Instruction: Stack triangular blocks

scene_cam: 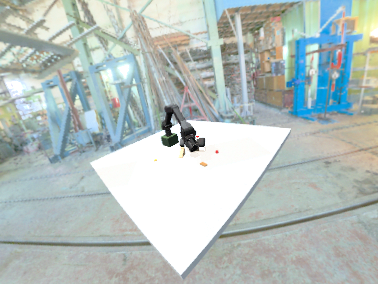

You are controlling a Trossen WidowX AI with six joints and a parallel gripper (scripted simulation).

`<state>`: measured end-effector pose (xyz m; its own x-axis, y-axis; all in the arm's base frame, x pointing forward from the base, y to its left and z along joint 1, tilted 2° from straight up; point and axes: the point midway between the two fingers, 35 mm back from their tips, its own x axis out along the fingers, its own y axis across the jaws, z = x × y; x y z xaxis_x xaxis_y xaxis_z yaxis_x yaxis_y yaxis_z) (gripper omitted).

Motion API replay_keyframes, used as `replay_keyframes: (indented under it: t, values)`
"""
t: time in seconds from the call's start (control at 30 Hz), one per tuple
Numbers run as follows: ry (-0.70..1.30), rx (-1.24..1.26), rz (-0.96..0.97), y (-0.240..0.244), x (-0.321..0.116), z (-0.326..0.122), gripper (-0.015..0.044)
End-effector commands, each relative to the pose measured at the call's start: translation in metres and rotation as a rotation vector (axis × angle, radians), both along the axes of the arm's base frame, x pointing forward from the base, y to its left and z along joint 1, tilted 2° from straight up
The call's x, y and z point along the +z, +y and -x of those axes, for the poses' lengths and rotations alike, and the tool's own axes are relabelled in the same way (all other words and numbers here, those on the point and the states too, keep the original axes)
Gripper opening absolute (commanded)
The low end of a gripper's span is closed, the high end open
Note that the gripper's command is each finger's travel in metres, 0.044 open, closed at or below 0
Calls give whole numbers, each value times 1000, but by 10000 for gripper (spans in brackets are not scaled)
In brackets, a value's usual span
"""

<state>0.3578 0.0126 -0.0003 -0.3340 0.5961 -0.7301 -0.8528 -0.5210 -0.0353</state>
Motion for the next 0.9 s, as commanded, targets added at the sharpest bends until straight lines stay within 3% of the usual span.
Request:
replay_keyframes:
  t: [0.0,0.27,0.5,0.7,0.87]
  values:
    - [6,0,6,0,0,1,236]
    - [6,0,6,0,0,1,440]
    - [5,-3,7,0,3,1,440]
    - [-38,-109,39,3,90,7,440]
    - [-44,-124,42,3,101,10,440]
